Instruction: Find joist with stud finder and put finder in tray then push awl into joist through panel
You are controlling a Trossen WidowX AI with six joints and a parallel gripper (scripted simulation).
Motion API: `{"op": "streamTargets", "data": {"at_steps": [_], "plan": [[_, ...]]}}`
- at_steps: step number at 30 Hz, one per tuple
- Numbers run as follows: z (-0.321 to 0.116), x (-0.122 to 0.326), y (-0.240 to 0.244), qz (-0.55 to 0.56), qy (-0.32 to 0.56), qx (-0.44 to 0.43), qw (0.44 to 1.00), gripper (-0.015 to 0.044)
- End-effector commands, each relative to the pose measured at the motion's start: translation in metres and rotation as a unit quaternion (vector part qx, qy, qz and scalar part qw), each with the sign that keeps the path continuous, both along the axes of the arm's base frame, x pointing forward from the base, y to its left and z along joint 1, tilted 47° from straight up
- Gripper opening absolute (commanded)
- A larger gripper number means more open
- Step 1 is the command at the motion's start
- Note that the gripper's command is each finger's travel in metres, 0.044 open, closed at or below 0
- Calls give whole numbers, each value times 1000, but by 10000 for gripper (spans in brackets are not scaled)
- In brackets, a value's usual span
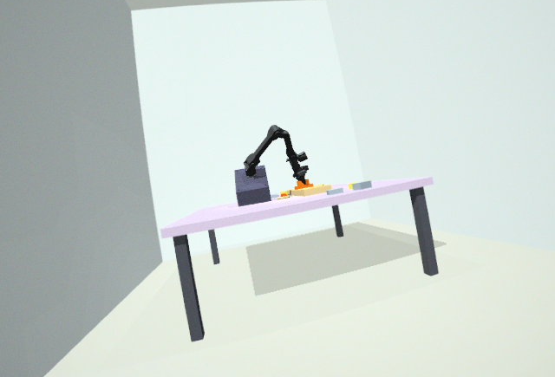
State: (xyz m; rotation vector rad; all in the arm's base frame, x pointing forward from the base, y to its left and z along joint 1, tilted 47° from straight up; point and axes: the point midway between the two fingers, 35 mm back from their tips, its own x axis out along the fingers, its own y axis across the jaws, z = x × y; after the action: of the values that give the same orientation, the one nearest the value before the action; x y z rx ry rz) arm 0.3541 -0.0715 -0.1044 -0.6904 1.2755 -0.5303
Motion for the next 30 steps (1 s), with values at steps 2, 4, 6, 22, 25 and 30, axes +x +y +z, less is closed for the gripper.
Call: {"op": "streamTargets", "data": {"at_steps": [2,4,6,22,25,30], "plan": [[5,-2,-6,0,2,-1,1000,0],[7,-2,-8,0,2,-1,1000,0],[9,-1,-10,0,2,-1,1000,0],[25,-1,-25,0,2,-2,1000,0],[28,-1,-28,0,2,-2,1000,0],[33,-1,-32,0,2,-2,1000,0]]}}
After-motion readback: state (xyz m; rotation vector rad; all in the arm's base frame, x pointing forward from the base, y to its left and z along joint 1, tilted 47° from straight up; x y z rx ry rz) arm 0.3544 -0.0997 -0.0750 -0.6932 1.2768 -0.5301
